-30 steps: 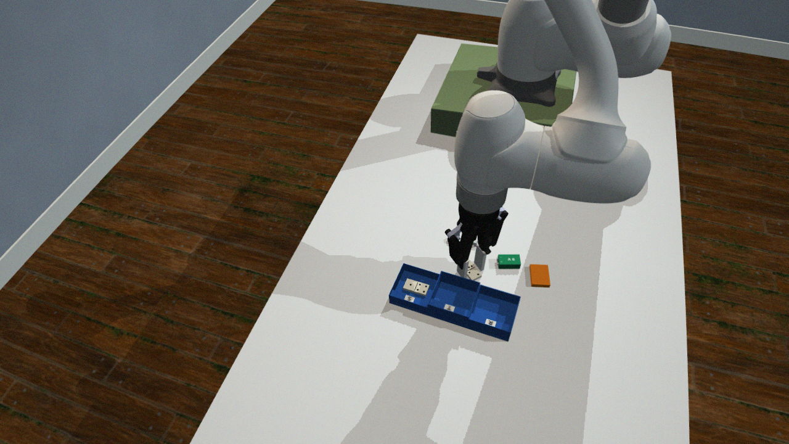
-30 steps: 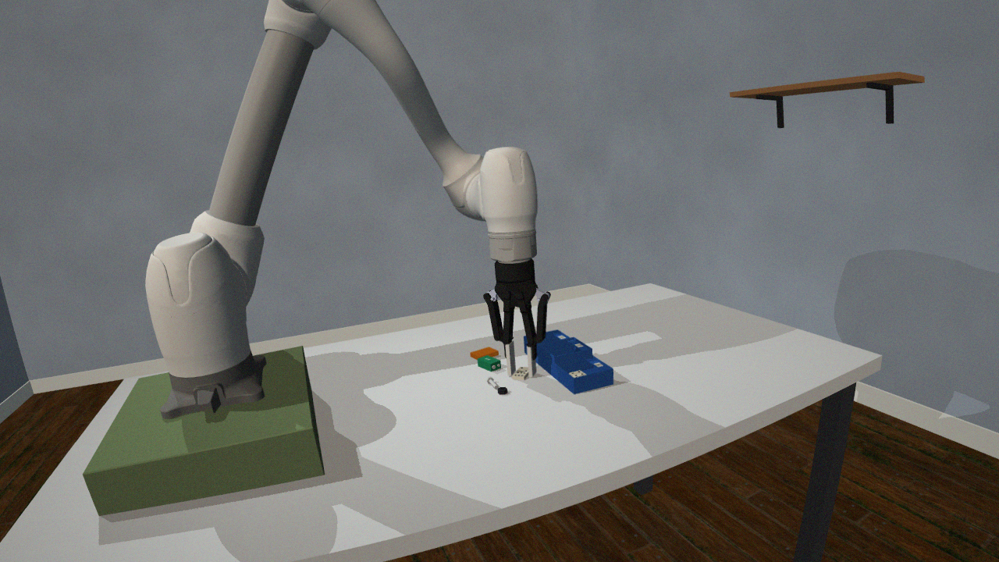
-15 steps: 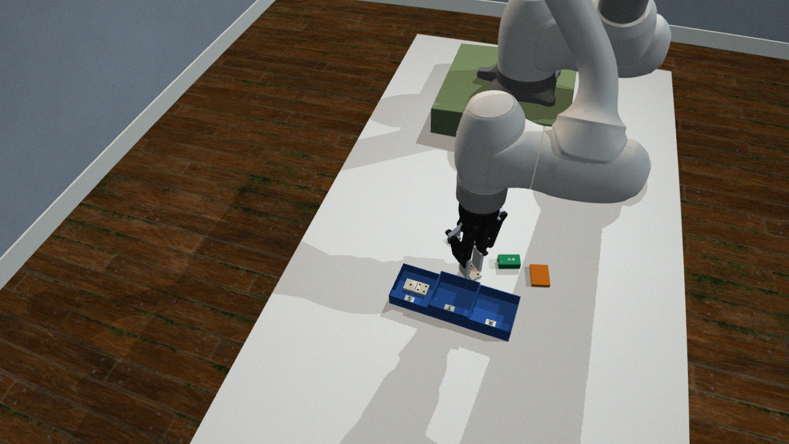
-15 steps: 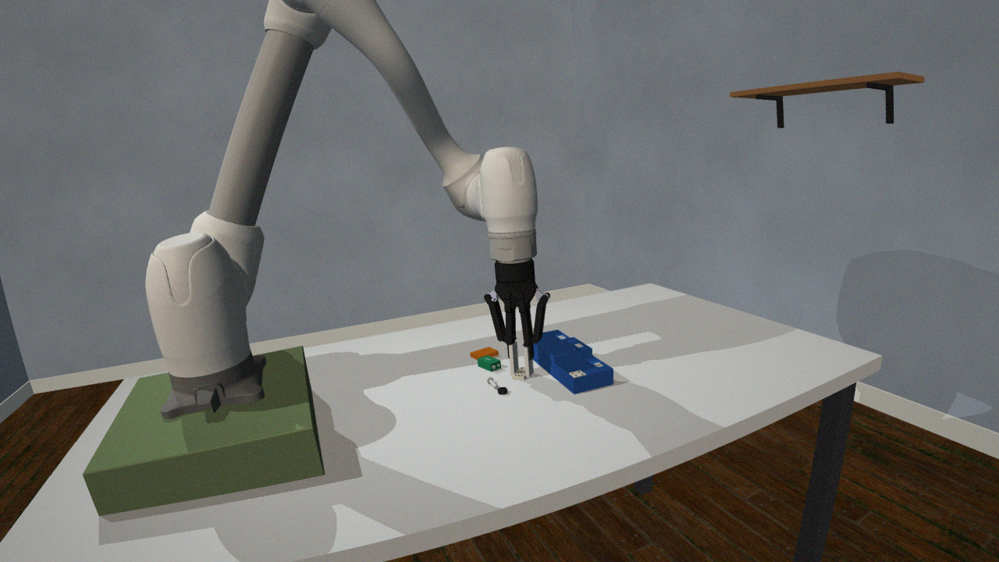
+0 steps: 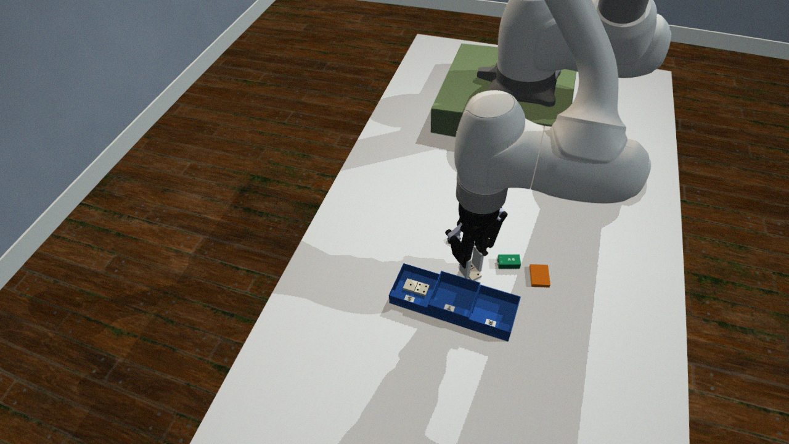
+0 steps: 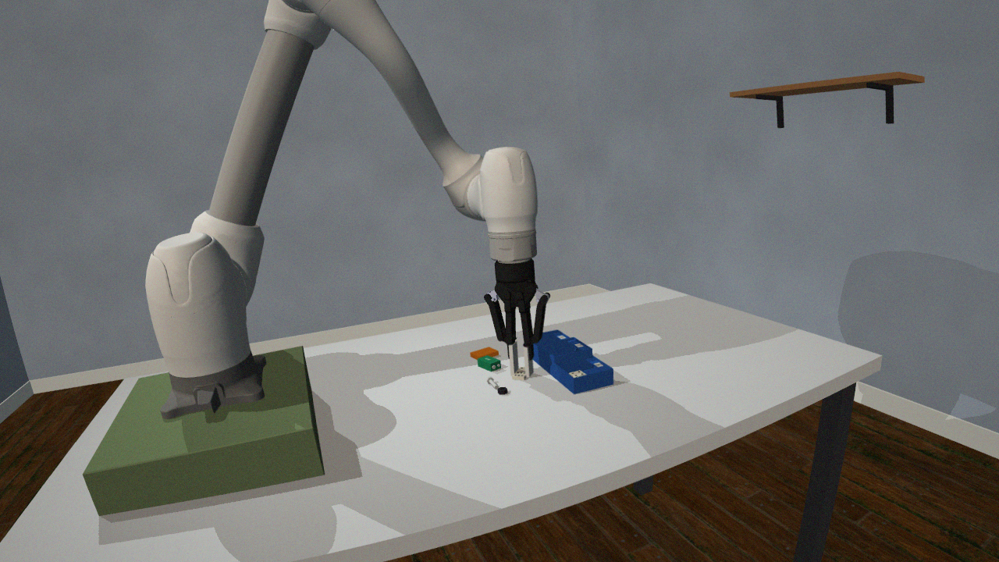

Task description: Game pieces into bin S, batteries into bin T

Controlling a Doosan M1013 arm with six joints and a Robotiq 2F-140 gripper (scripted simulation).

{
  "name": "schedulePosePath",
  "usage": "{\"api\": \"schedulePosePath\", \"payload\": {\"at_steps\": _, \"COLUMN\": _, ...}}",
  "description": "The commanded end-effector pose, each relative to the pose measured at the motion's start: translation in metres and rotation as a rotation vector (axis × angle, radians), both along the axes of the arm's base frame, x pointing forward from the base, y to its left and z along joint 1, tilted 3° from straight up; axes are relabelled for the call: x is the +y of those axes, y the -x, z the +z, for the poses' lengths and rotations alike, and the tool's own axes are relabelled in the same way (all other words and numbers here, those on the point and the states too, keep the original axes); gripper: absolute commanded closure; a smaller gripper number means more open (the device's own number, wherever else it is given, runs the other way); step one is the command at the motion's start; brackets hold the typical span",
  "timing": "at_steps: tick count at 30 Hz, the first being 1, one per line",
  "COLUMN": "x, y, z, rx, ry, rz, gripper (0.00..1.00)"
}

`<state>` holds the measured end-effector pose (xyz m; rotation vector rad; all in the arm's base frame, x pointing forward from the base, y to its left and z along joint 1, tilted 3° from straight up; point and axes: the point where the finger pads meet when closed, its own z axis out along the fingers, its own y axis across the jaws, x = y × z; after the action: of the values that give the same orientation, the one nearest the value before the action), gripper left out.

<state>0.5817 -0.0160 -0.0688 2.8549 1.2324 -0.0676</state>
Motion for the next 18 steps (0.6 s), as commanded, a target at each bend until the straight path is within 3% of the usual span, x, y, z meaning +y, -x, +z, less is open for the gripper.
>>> {"api": "schedulePosePath", "payload": {"at_steps": 1, "x": 0.0, "y": 0.0, "z": 0.0, "rx": 0.0, "ry": 0.0, "rz": 0.0, "gripper": 0.87}}
{"api": "schedulePosePath", "payload": {"at_steps": 4, "x": 0.0, "y": 0.0, "z": 0.0, "rx": 0.0, "ry": 0.0, "rz": 0.0, "gripper": 0.87}}
{"api": "schedulePosePath", "payload": {"at_steps": 18, "x": 0.002, "y": -0.001, "z": 0.043, "rx": 0.0, "ry": 0.0, "rz": 0.0, "gripper": 0.87}}
